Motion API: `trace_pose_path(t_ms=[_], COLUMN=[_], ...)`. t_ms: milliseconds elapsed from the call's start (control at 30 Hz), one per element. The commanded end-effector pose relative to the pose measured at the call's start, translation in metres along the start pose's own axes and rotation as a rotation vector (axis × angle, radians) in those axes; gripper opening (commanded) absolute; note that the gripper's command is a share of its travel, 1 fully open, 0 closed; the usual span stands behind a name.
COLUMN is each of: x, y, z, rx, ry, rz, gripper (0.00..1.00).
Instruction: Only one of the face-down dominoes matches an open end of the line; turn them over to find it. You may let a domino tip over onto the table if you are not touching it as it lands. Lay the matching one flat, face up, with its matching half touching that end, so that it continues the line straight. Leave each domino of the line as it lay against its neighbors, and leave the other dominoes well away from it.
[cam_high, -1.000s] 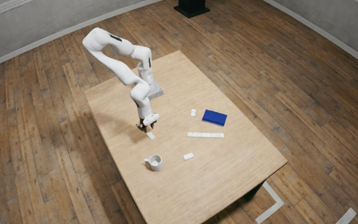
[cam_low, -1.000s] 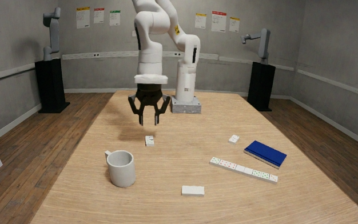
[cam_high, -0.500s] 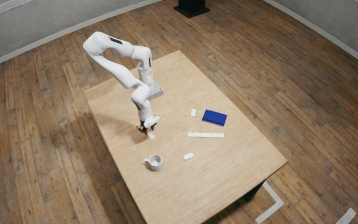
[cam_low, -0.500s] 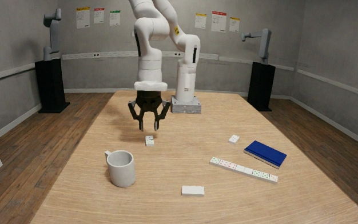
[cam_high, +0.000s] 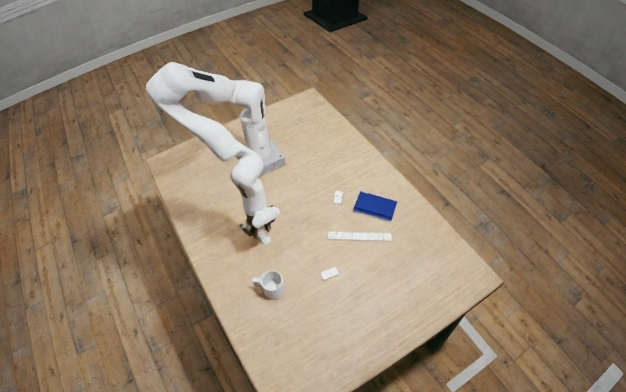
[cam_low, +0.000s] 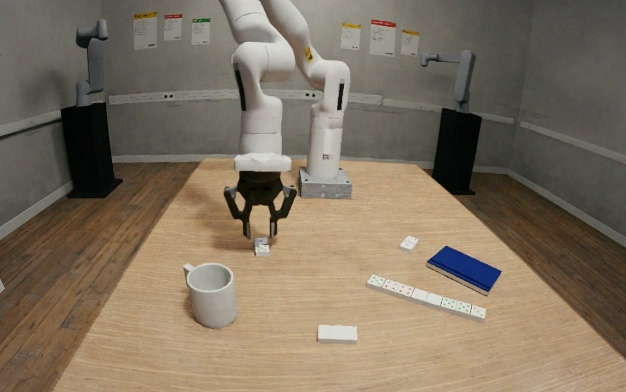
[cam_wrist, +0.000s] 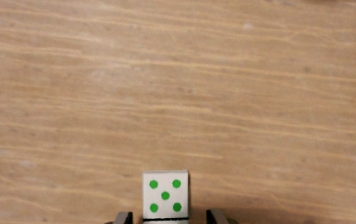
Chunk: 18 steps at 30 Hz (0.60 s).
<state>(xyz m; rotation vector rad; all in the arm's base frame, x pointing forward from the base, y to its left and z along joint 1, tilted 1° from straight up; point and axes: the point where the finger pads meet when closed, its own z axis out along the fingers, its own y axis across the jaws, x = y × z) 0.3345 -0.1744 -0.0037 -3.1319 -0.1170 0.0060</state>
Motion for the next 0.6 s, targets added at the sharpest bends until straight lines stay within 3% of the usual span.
trace_pose_path(t_ms=[0, 567], x=[0.0003, 0.0002], y=[-0.0031, -0.0034], z=[0.0042, 0.0085], rx=[0.006, 0.008], ry=[0.001, 0.001], rz=[-0.001, -0.002], gripper=[0.49, 0.49])
